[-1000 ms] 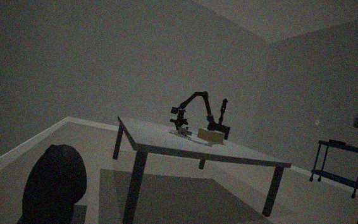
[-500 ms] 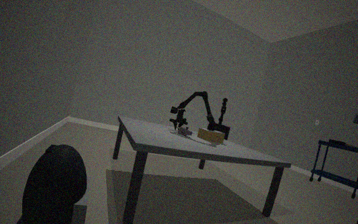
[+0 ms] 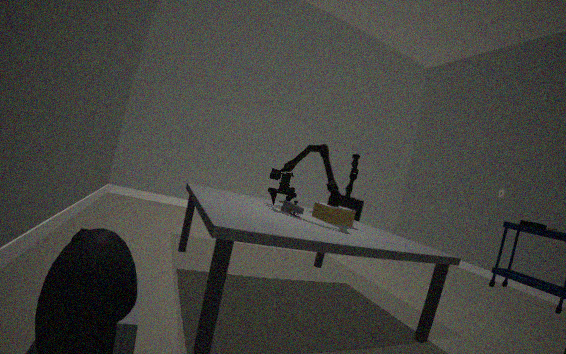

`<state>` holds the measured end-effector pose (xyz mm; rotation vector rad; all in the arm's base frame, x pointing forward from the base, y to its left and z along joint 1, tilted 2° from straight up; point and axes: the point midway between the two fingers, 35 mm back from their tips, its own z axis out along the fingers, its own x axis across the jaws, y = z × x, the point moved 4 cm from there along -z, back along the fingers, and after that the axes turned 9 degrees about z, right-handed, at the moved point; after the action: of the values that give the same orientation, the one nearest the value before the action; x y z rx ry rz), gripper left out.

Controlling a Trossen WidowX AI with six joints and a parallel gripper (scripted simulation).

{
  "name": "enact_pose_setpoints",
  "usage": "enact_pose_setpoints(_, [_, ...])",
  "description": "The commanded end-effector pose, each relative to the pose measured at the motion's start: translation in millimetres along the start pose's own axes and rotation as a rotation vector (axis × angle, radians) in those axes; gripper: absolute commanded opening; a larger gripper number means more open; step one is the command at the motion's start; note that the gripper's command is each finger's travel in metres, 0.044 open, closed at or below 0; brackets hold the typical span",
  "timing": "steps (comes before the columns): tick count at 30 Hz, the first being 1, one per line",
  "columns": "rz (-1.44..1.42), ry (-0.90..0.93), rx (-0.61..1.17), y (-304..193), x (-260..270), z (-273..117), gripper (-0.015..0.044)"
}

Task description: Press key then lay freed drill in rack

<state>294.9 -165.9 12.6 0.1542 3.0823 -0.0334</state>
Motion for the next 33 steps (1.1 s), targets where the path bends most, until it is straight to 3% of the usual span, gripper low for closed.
enact_pose_setpoints(1, [0.004, 0.002, 0.000, 3, 1, 1, 0.0440])
enact_pose_setpoints(33, [0.004, 0.003, -0.001, 13, 4, 6, 0.0440])
